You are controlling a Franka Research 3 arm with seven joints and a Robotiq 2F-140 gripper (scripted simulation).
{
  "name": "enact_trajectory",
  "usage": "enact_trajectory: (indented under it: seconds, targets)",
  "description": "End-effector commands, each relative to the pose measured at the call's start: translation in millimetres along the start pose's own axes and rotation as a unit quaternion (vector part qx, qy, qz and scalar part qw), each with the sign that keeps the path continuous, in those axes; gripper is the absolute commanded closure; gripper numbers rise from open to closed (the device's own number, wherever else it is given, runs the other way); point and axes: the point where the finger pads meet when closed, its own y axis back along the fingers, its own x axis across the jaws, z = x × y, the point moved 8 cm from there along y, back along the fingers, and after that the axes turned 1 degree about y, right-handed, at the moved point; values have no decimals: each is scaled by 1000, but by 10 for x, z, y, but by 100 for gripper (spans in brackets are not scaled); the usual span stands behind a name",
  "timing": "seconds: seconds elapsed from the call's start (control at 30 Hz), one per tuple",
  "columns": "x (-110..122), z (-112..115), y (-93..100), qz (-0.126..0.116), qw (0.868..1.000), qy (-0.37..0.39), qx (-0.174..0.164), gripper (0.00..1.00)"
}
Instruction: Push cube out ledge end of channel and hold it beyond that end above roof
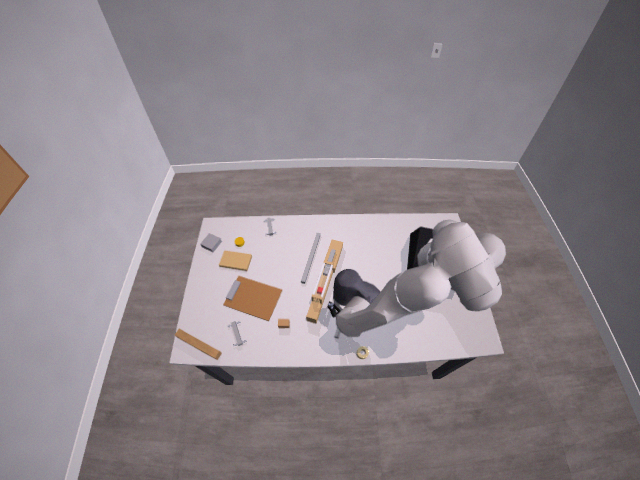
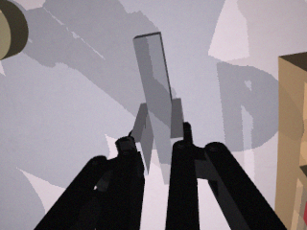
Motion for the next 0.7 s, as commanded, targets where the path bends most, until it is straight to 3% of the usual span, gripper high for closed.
enact_trajectory:
  seconds: [0.0, 0.5, 0.67]
  targets:
    - [-4, -6, -9, 0, 1000, 3, 0, 100]
    - [-4, -6, -2, 0, 1000, 3, 0, 100]
    - [-4, -6, 206, 0, 1000, 3, 0, 100]
